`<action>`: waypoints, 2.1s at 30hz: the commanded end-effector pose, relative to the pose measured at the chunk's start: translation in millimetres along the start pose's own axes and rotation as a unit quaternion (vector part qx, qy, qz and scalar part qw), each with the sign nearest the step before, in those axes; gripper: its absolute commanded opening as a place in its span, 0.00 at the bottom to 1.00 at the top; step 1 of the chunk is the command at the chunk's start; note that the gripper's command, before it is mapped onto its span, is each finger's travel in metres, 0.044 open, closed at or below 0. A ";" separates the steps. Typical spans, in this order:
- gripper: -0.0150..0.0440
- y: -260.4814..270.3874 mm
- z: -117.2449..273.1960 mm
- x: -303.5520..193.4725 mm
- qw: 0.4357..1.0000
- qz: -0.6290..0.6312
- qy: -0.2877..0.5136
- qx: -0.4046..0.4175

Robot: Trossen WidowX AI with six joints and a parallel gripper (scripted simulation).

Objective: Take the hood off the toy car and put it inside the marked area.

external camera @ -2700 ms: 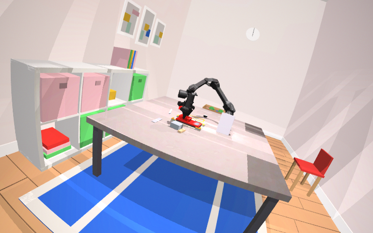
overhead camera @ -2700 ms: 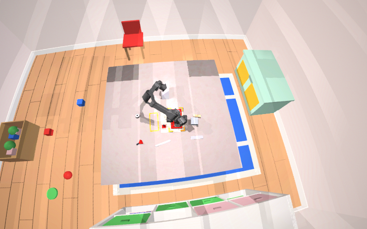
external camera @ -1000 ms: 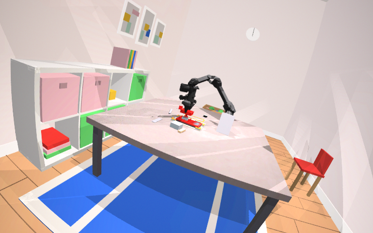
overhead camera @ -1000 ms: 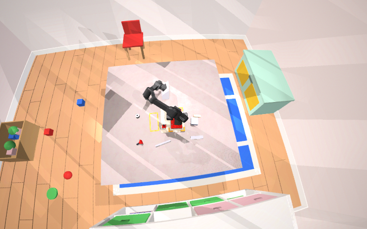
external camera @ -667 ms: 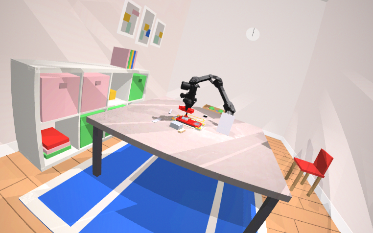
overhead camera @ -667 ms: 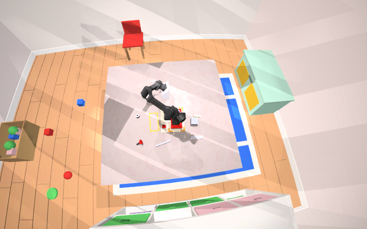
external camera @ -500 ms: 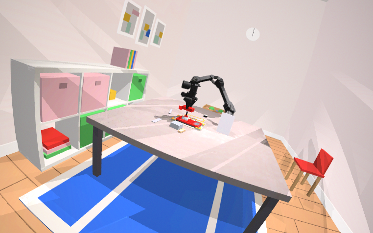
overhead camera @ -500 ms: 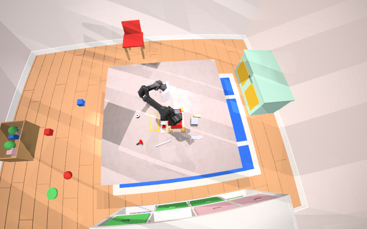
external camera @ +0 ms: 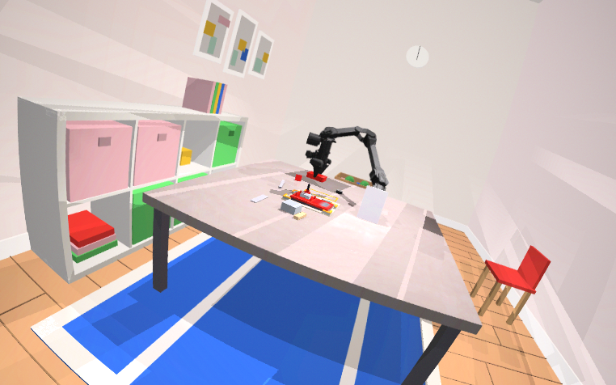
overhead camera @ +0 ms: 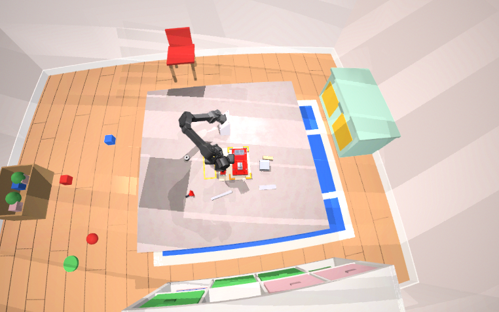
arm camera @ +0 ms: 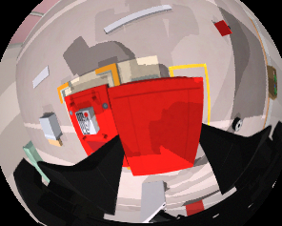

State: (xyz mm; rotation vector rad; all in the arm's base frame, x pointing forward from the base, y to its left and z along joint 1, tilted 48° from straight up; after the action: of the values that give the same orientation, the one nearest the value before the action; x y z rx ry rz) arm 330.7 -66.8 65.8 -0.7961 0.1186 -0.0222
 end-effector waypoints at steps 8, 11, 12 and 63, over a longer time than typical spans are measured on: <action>0.25 -50.4 -0.3 -28.2 1.000 0.003 0.005 -0.007; 0.25 -63.5 -0.3 -37.3 1.000 0.003 0.006 -0.009; 0.25 -67.8 -0.3 -40.5 1.000 0.003 0.007 -0.009; 0.25 -78.4 -42.3 -46.7 1.000 0.002 0.007 -0.010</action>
State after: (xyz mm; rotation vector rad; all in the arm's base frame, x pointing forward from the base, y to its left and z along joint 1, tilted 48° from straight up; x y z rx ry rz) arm 282.7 -146.4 99.3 -0.8128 0.1296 -0.0265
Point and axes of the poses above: the point midway between the two fingers, 35 mm back from their tips, its own z axis back along the fingers, its own y axis across the jaws, x = y × z, the point moved 2 cm from there along z, back along the fingers, and after that the axes turned 15 degrees about z, right-handed, at the moved point
